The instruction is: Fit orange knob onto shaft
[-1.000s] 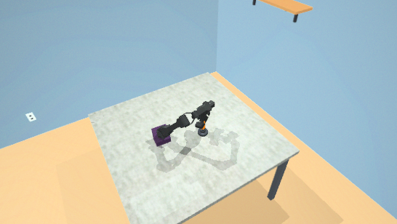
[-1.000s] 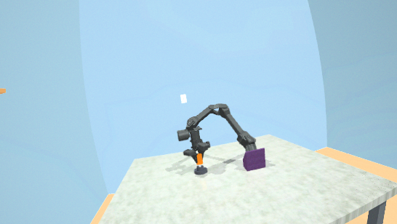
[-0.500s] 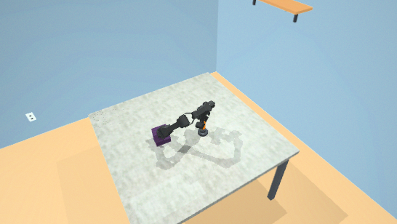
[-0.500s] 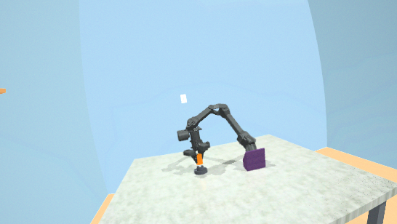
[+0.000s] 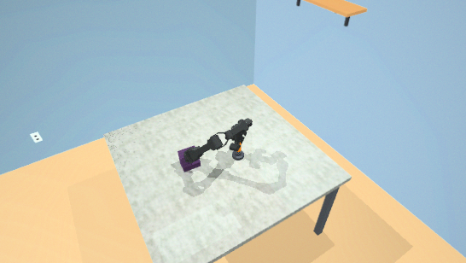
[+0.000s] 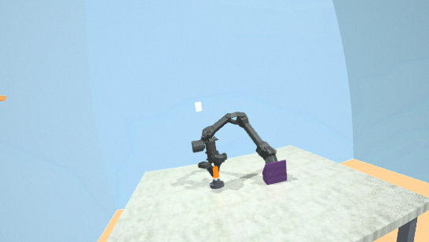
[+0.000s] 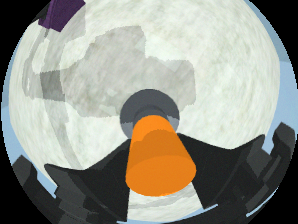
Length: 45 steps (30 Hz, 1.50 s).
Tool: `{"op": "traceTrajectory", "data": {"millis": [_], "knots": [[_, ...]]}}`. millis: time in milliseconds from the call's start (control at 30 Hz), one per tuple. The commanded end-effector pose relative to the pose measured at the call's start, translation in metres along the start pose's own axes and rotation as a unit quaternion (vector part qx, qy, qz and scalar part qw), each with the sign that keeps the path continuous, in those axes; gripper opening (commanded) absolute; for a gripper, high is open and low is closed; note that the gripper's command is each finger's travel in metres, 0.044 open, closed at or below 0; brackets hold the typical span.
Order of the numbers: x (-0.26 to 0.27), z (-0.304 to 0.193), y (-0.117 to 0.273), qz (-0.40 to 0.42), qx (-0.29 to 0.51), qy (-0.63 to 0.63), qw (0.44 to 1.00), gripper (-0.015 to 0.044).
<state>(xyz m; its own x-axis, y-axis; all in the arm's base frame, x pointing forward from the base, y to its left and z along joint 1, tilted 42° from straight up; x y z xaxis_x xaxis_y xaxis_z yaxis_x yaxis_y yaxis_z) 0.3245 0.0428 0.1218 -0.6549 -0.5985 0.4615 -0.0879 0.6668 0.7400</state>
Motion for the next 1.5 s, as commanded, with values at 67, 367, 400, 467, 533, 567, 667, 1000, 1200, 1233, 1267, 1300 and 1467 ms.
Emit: {"op": "traceTrajectory", "data": {"millis": [67,367,400,467,533,567,667,1000,1200,1233,1267,1300,1467], "knots": [[-0.0003,0.0004,0.0031,0.0,0.0,0.001,1.0,0.0],[-0.0006,-0.0003,0.0036,0.0,0.0,0.076,0.997,0.0],[-0.0007,-0.0001,0.0029,0.0,0.0,0.091,0.996,0.0],[-0.0006,0.0004,0.0011,0.0,0.0,0.105,0.994,0.0],[-0.0007,0.0003,0.0004,0.0,0.0,0.105,0.994,0.0],[-0.0006,0.0002,0.0012,0.0,0.0,0.105,0.994,0.0],[-0.0005,-0.0005,0.0004,0.0,0.0,0.105,0.994,0.0],[-0.0005,-0.0007,-0.0001,0.0,0.0,0.105,0.994,0.0],[-0.0004,-0.0006,-0.0001,0.0,0.0,0.105,0.994,0.0],[-0.0004,-0.0006,-0.0001,0.0,0.0,0.105,0.994,0.0],[-0.0003,-0.0006,-0.0005,0.0,0.0,0.105,0.994,0.0],[-0.0003,-0.0006,-0.0005,0.0,0.0,0.105,0.994,0.0],[-0.0003,-0.0005,0.0022,0.0,0.0,0.105,0.994,0.0]]}}
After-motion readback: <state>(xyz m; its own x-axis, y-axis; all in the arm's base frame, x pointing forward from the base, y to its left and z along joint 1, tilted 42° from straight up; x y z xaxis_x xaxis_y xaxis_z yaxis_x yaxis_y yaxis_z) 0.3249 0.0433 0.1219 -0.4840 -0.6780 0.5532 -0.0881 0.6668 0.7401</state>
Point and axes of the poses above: the point midway between the two fingers, 35 mm back from their tips, its own y axis back along the fingers, its own x axis across the jaws, z = x × y, the point moved 7 cm from there along y, back along the fingers, and after that the axes turned 2 degrees about y, right-handed, at the moved point
